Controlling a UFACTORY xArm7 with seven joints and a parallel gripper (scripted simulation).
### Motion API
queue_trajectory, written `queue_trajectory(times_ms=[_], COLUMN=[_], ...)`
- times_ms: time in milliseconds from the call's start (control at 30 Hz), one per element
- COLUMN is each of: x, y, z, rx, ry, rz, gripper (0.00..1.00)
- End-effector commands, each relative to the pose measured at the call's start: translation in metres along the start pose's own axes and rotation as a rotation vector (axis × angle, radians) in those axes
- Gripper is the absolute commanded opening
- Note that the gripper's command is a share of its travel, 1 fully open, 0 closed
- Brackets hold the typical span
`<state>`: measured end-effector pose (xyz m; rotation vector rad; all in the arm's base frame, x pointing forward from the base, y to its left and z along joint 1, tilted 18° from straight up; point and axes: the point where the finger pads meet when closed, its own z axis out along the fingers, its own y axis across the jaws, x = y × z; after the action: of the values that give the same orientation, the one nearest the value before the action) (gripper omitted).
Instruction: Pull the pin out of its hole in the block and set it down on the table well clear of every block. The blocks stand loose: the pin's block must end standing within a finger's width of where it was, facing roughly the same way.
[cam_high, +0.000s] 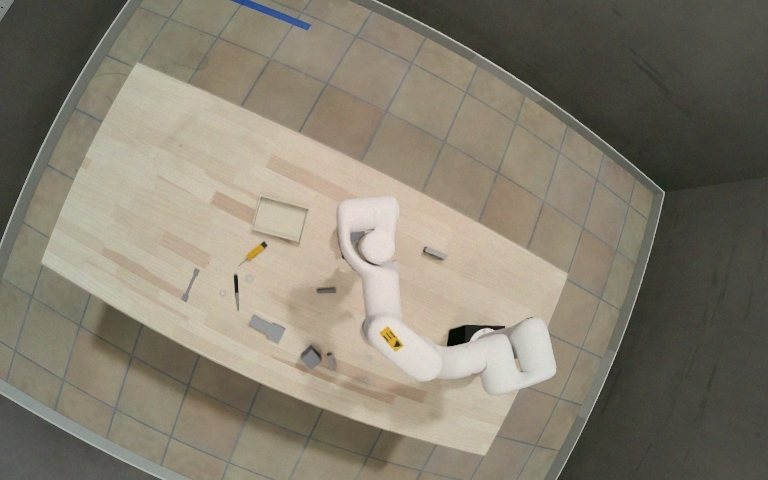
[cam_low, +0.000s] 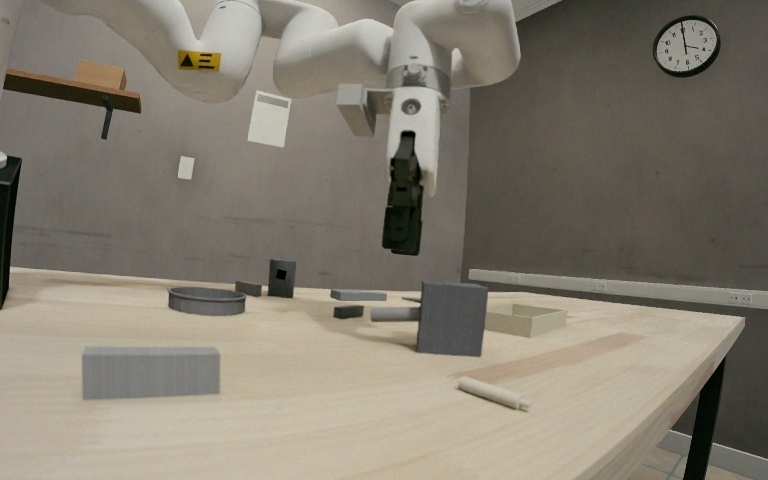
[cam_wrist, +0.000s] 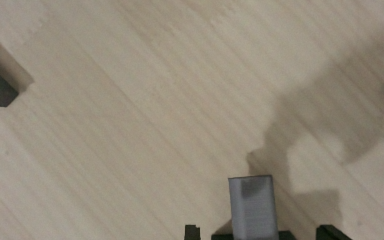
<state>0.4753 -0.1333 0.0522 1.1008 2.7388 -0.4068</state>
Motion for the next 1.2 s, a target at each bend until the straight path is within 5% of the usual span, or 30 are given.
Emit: queue_trajectory(times_ms=[0, 1167], x=[-0.001, -0.0001], y=[0.0014, 0.0095], z=[-0.0017, -0.0022], rx=[-0.003, -0.013], ry=[-0.004, -0.012], rz=[0.0, -0.021], gripper=[0.66, 0.66])
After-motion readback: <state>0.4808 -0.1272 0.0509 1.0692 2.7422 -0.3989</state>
